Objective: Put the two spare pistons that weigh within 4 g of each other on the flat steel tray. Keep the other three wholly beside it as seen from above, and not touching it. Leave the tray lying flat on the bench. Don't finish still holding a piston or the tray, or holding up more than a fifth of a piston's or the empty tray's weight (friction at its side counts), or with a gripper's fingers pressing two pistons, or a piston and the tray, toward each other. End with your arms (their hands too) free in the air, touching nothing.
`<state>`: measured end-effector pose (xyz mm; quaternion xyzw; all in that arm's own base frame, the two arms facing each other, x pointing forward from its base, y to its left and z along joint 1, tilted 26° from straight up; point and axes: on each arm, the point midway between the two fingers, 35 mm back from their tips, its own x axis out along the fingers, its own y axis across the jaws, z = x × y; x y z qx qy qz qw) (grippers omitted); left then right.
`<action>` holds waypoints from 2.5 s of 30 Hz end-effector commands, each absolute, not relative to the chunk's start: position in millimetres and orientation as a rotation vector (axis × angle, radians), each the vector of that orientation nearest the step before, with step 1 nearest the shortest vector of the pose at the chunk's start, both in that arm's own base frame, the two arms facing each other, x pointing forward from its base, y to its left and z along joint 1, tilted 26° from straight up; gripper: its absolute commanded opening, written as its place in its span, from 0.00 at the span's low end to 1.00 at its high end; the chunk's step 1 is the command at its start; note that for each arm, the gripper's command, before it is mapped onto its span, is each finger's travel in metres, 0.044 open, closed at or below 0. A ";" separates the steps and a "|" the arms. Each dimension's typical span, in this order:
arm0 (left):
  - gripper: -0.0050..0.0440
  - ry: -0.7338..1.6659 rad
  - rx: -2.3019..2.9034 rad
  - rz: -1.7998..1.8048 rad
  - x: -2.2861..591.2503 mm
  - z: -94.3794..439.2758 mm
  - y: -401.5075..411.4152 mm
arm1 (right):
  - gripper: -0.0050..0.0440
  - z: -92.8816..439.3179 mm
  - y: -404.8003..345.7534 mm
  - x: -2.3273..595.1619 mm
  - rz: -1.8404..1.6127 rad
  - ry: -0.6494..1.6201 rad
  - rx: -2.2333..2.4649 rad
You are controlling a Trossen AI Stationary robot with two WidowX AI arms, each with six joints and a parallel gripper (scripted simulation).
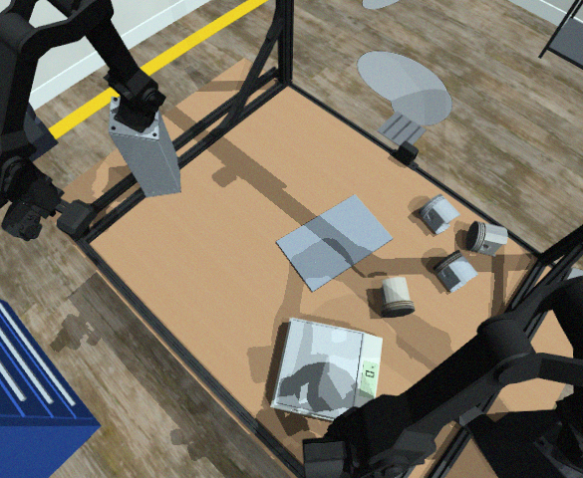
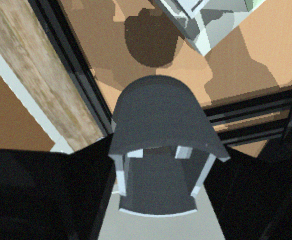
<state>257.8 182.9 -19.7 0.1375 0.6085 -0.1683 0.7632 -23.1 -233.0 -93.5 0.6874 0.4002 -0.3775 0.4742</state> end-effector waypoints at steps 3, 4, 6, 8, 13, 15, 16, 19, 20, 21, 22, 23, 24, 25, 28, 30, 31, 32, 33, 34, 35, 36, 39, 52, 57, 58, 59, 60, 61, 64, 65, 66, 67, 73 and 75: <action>0.43 1.297 0.173 -0.293 260.8 0.9 161.9 | 1.00 -93.4 -232.7 -22.7 -0.920 0.978 1.682; 0.43 1.293 0.148 -0.280 261.3 4.1 158.1 | 1.00 -93.4 -232.7 -22.7 -0.920 0.978 1.682; 0.43 1.283 0.099 -0.254 262.4 10.5 150.5 | 1.00 -93.4 -232.7 -22.7 -0.920 0.978 1.682; 0.43 1.273 0.049 -0.227 263.4 16.9 142.9 | 1.00 -93.4 -232.7 -22.7 -0.920 0.978 1.682; 0.43 1.257 -0.024 -0.188 265.0 26.5 131.5 | 1.00 -93.4 -232.7 -22.7 -0.920 0.978 1.682; 0.43 1.246 -0.073 -0.161 266.1 32.9 123.9 | 1.00 -93.4 -232.7 -22.7 -0.920 0.978 1.682; 0.43 1.240 -0.098 -0.148 266.6 36.1 120.1 | 1.00 -93.4 -232.7 -22.7 -0.920 0.978 1.682; 0.43 1.221 -0.171 -0.108 268.2 45.8 108.6 | 1.00 -93.4 -232.7 -22.7 -0.920 0.978 1.682; 0.43 1.214 -0.195 -0.095 268.7 49.0 104.8 | 1.00 -93.4 -232.7 -22.7 -0.920 0.978 1.682; 0.43 1.208 -0.219 -0.082 269.2 52.2 101.0 | 1.00 -93.4 -232.7 -22.7 -0.920 0.978 1.682; 0.43 1.201 -0.244 -0.069 269.8 55.4 97.2 | 1.00 -93.4 -232.7 -22.7 -0.920 0.978 1.682; 0.43 1.194 -0.268 -0.055 270.3 58.6 93.4 | 1.00 -93.4 -232.7 -22.7 -0.920 0.978 1.682; 0.43 1.187 -0.292 -0.042 270.8 61.8 89.6 | 1.00 -93.4 -232.7 -22.7 -0.920 0.978 1.682; 0.43 1.180 -0.316 -0.029 271.4 65.0 85.8 | 1.00 -93.4 -232.7 -22.7 -0.920 0.978 1.682; 0.43 1.167 -0.359 -0.005 272.7 73.2 75.6 | 1.00 -93.4 -232.7 -22.7 -0.920 0.978 1.682; 0.43 1.167 -0.359 -0.005 272.7 73.2 75.6 | 1.00 -93.4 -232.7 -22.7 -0.920 0.978 1.682; 0.43 1.167 -0.359 -0.005 277.2 74.9 77.0 | 1.00 -93.4 -232.7 -22.7 -0.920 0.978 1.682; 0.43 1.167 -0.359 -0.005 281.7 76.6 78.4 | 1.00 -93.4 -232.7 -22.7 -0.920 0.978 1.682; 0.43 1.167 -0.359 -0.005 286.2 78.3 79.8 | 1.00 -93.4 -232.7 -22.7 -0.920 0.978 1.682; 0.43 1.167 -0.359 -0.005 290.7 80.0 81.2 | 1.00 -93.4 -232.7 -22.7 -0.920 0.978 1.682; 0.43 1.167 -0.359 -0.005 295.2 81.7 82.5 | 1.00 -93.4 -232.7 -22.7 -0.920 0.978 1.682; 0.43 1.167 -0.359 -0.005 299.7 83.4 83.9 | 1.00 -93.4 -232.7 -22.7 -0.920 0.978 1.682; 0.43 1.167 -0.359 -0.005 313.2 88.5 88.1 | 1.00 -93.4 -232.7 -22.7 -0.920 0.978 1.682; 0.43 1.167 -0.359 -0.005 362.7 107.1 103.2 | 1.00 -93.4 -232.7 -22.7 -0.920 0.978 1.682; 0.43 1.167 -0.359 -0.005 385.2 115.6 110.1 | 1.00 -93.4 -232.7 -22.7 -0.920 0.978 1.682; 0.43 1.167 -0.359 -0.005 389.7 117.3 111.5 | 1.00 -93.4 -232.7 -22.7 -0.920 0.978 1.682; 0.43 1.167 -0.359 -0.005 394.2 118.9 112.9 | 1.00 -93.4 -232.7 -22.7 -0.920 0.978 1.682; 0.43 1.167 -0.360 -0.006 396.5 119.6 113.4 | 1.00 -93.4 -232.7 -22.7 -0.920 0.978 1.682; 0.43 1.167 -0.360 -0.006 396.4 119.5 113.3 | 1.00 -93.4 -232.7 -22.7 -0.920 0.978 1.682; 0.43 1.194 -0.360 -0.011 396.4 119.5 113.3 | 1.00 -93.4 -232.7 -22.7 -0.920 0.978 1.682; 0.43 1.220 -0.361 -0.016 396.4 119.5 113.3 | 1.00 -93.4 -232.7 -22.7 -0.920 0.978 1.682; 0.43 1.246 -0.361 -0.022 396.4 119.5 113.3 | 1.00 -93.4 -232.7 -22.7 -0.920 0.978 1.682; 0.43 1.273 -0.361 -0.027 396.4 119.5 113.3 | 1.00 -93.4 -232.7 -22.7 -0.920 0.978 1.682; 0.43 1.435 -0.361 -0.061 396.6 119.5 113.3 | 1.00 -93.4 -232.7 -22.7 -0.920 0.978 1.682; 0.43 1.435 -0.361 -0.061 397.3 116.3 112.5 | 1.00 -93.4 -232.7 -22.7 -0.920 0.978 1.682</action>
